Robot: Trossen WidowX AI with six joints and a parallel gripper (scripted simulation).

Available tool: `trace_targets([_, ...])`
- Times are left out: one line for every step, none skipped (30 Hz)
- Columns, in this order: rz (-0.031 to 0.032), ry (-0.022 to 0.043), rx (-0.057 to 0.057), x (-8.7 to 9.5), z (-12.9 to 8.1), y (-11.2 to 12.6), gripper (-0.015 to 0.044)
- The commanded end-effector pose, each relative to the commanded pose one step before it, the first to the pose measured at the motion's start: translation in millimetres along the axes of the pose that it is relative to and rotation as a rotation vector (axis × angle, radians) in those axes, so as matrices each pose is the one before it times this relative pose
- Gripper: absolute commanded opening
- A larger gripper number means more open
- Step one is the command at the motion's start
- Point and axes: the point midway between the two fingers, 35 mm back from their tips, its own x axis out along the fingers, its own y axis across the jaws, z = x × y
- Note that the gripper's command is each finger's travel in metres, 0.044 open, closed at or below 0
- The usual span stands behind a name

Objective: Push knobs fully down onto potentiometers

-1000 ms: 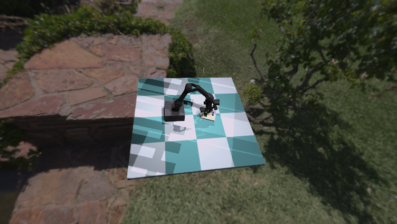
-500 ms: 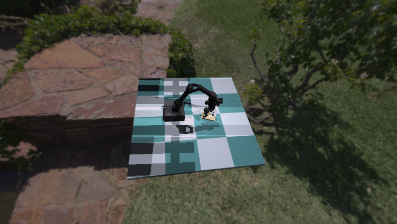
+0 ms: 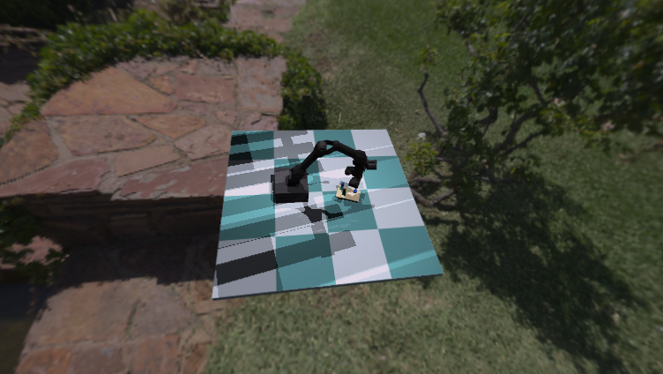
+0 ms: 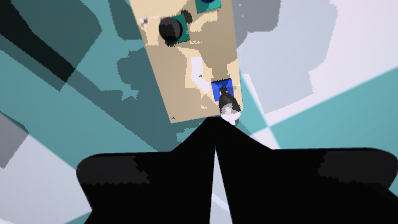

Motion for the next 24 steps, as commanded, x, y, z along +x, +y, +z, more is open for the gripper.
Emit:
trace_targets([0.00131, -0.01248, -0.1359, -2.77, -3.75, -6.04, 0.0000])
trace_targets([0.00033, -0.00209, -0.0333, -1.03, -1.00, -1.11, 0.0000])
trace_targets([0.00027, -0.00211, -0.0334, -1.03, -1.02, -1.08, 0.0000])
trace_targets([0.00020, -0.00211, -0.0334, -1.03, -1.03, -1.04, 0.0000])
trace_targets([0.00014, -0.00212, -0.0334, -1.03, -1.04, -1.01, 0.0000])
trace_targets([0.00008, -0.00213, -0.0334, -1.03, -1.05, -0.97, 0.0000])
trace_targets([0.00002, -0.00213, -0.0334, -1.02, -1.06, -0.94, 0.0000])
trace_targets([-0.00005, -0.00213, -0.0334, -1.02, -1.06, -0.90, 0.0000])
trace_targets([-0.00011, -0.00212, -0.0333, -1.02, -1.07, -0.87, 0.0000])
trace_targets([-0.00013, -0.00170, -0.0267, -0.82, -0.86, -0.67, 0.0000])
trace_targets([-0.00010, -0.00102, -0.0160, -0.49, -0.52, -0.39, 0.0000])
trace_targets([-0.00004, -0.00034, -0.0053, -0.16, -0.17, -0.13, 0.0000])
trace_targets([0.00000, 0.00000, 0.0000, 0.00, 0.00, 0.00, 0.0000])
trace_targets([0.00000, 0.00000, 0.0000, 0.00, 0.00, 0.00, 0.0000])
trace_targets([0.00000, 0.00000, 0.0000, 0.00, 0.00, 0.00, 0.0000])
trace_targets([0.00000, 0.00000, 0.0000, 0.00, 0.00, 0.00, 0.0000])
trace_targets([0.00000, 0.00000, 0.0058, 0.02, 0.00, 0.00, 0.0000])
trace_targets([0.00000, 0.00000, 0.0174, 0.06, 0.00, 0.00, 0.0000])
trace_targets([0.00001, 0.00000, 0.0291, 0.10, 0.00, 0.00, 0.0000])
trace_targets([0.00001, 0.00000, 0.0349, 0.12, 0.00, 0.00, 0.0000])
trace_targets([0.00001, 0.00000, 0.0349, 0.11, 0.00, 0.00, 0.0000])
trace_targets([0.00001, 0.00000, 0.0349, 0.11, 0.00, 0.00, 0.0000])
trace_targets([0.00001, 0.00000, 0.0349, 0.11, 0.00, 0.00, 0.0000])
trace_targets([0.00001, 0.00000, 0.0349, 0.11, 0.00, 0.00, 0.0000])
